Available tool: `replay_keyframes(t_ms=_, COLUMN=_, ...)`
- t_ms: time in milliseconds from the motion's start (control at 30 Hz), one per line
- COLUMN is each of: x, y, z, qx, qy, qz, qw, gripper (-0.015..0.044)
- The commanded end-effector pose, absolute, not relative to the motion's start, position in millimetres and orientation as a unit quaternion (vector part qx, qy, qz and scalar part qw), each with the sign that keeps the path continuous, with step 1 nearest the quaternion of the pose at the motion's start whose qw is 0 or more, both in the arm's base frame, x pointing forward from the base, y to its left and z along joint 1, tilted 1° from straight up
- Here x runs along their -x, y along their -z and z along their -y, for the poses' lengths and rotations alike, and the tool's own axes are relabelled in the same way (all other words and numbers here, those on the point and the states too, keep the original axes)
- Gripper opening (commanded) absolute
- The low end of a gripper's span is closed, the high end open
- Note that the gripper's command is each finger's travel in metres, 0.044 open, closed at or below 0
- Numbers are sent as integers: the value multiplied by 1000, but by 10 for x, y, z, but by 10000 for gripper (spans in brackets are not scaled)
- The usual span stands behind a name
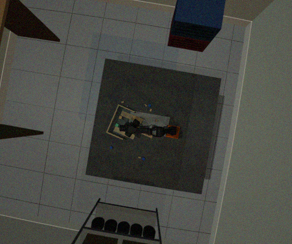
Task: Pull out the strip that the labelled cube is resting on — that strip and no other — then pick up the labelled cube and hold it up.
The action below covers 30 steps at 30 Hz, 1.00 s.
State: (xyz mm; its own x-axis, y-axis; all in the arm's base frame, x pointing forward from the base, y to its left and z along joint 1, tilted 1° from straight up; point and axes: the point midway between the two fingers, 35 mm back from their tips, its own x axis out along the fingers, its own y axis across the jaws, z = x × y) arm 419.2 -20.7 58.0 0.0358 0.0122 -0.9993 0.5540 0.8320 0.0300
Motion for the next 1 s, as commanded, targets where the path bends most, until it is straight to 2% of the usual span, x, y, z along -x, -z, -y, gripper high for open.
replay_keyframes(t_ms=0, x=-4181, y=-494, z=201, qx=-212, qy=195, qz=-668, qw=686, gripper=250)
replay_keyframes(t_ms=467, x=-4176, y=-341, z=200, qx=-212, qy=195, qz=-668, qw=686, gripper=250)
replay_keyframes(t_ms=600, x=-4183, y=-366, z=205, qx=-212, qy=197, qz=-667, qw=687, gripper=145)
replay_keyframes(t_ms=833, x=-4183, y=-366, z=205, qx=-212, qy=197, qz=-667, qw=687, gripper=98)
replay_keyframes(t_ms=967, x=-4160, y=-386, z=205, qx=-212, qy=197, qz=-667, qw=687, gripper=0)
